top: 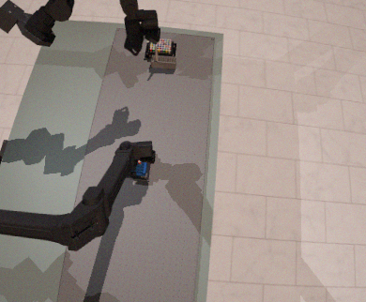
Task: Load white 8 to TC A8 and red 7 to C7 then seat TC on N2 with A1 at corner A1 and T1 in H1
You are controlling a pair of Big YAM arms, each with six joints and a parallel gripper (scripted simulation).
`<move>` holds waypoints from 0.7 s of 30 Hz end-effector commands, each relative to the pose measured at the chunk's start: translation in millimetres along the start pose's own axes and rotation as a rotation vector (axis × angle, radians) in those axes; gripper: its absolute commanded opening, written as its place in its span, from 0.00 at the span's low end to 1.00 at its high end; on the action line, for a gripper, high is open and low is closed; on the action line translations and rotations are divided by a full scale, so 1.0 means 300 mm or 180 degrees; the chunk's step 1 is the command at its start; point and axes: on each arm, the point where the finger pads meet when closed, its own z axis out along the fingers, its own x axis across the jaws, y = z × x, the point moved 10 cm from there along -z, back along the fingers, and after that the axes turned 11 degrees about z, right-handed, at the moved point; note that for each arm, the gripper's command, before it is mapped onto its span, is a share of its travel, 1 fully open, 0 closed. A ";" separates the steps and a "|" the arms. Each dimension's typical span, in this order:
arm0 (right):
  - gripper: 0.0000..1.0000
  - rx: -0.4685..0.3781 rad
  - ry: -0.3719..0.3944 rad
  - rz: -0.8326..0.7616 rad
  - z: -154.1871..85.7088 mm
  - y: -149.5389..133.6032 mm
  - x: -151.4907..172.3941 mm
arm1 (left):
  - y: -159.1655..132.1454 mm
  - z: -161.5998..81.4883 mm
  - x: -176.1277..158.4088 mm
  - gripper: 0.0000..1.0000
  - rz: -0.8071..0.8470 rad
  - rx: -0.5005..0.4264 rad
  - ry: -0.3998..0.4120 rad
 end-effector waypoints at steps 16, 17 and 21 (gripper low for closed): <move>0.92 -0.0039 0.0030 0.0000 -0.015 0.022 0.009 | 0.014 -0.005 0.011 0.23 -0.0037 -0.0033 0.0027; 0.92 -0.0039 0.0030 0.0000 -0.015 0.022 0.009 | 0.014 -0.005 0.011 0.23 -0.0037 -0.0033 0.0027; 0.90 -0.0039 0.0030 0.0000 -0.015 0.022 0.009 | 0.014 -0.005 0.011 0.23 -0.0037 -0.0033 0.0027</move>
